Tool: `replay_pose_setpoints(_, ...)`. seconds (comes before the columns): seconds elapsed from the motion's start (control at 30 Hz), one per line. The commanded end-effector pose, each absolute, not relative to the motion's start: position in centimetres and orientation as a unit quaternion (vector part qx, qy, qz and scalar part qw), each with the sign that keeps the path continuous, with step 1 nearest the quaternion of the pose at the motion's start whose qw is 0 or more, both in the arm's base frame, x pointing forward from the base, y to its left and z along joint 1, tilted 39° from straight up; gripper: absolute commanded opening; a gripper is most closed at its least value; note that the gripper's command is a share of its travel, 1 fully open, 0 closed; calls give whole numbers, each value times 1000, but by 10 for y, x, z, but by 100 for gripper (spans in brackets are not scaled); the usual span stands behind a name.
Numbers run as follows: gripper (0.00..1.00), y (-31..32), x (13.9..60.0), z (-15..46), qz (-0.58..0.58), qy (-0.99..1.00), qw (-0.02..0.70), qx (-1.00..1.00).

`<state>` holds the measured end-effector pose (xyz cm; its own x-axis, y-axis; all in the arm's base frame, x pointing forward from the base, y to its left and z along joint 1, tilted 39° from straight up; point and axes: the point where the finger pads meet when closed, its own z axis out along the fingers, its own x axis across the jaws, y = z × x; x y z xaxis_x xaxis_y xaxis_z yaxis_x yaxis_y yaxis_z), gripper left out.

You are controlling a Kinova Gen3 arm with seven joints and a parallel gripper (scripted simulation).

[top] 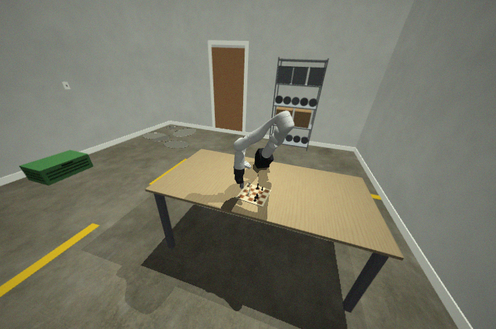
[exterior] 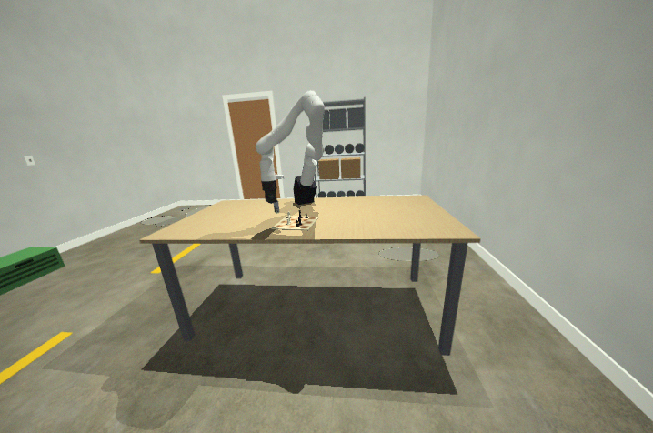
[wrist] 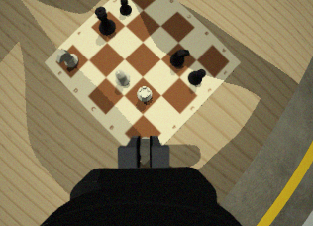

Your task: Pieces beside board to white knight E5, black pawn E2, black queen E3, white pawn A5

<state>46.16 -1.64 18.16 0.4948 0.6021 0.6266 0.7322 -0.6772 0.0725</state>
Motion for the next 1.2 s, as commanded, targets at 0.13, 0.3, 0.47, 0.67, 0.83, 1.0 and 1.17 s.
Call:
replay_pose_setpoints(0.13,0,-2,473,153,-313,-389,106,-860)
replay_pose_setpoints(0.3,0,4,480,142,-313,-389,106,-860)
replay_pose_setpoints(0.47,0,12,488,127,-313,-389,106,-860)
replay_pose_setpoints(0.67,0,16,492,120,-313,-389,106,-860)
replay_pose_setpoints(0.83,0,16,493,120,-313,-389,106,-860)
replay_pose_setpoints(1.0,0,16,493,120,-313,-389,106,-860)
replay_pose_setpoints(1.17,0,16,493,120,-313,-389,106,-860)
